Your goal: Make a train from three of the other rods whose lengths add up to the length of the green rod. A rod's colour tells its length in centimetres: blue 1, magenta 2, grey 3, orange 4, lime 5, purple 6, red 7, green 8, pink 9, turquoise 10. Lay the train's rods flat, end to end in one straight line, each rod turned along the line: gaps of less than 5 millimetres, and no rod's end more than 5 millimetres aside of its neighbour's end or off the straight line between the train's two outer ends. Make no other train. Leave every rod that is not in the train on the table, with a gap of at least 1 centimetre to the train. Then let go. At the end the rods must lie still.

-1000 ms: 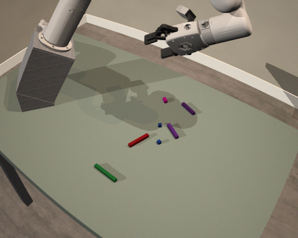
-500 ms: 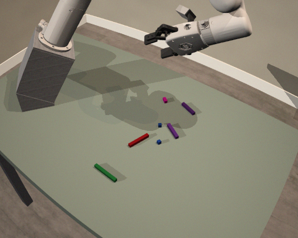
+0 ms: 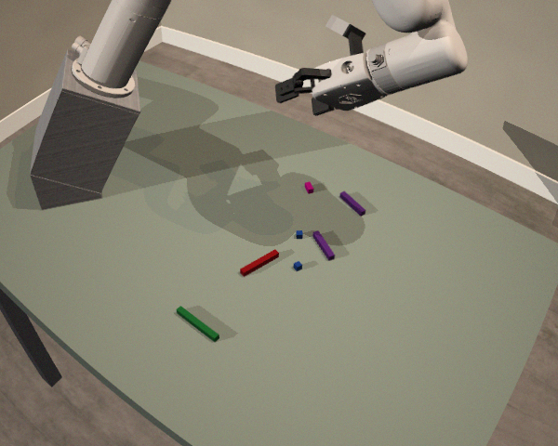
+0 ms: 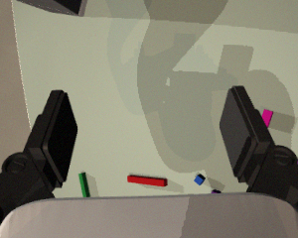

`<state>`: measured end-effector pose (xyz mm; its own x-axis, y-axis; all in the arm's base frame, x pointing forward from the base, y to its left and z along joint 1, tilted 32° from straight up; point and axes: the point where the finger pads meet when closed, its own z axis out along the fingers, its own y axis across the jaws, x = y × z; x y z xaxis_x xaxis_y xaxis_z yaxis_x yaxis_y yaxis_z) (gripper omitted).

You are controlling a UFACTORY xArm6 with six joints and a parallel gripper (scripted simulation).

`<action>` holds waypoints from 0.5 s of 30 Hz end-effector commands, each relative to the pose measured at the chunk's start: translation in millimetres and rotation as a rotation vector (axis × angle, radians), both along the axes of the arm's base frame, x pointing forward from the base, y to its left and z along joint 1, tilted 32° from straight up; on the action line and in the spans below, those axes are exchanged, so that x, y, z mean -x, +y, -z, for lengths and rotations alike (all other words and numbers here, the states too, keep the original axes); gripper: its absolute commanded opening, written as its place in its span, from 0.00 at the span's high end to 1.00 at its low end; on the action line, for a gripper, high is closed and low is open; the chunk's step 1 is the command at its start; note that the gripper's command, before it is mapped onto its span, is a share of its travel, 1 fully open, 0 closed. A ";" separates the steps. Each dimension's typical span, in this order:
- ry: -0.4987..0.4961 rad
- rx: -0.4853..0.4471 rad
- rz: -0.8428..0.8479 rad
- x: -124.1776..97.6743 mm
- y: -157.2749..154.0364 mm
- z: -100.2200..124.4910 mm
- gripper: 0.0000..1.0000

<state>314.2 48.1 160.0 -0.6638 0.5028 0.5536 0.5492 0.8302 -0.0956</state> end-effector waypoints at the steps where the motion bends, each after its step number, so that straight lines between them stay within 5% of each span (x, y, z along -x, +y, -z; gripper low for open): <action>1: -0.090 -0.139 -0.033 -14.5 18.1 11.5 0.00; 15: -0.244 -0.300 -0.068 -37.6 37.6 25.6 0.00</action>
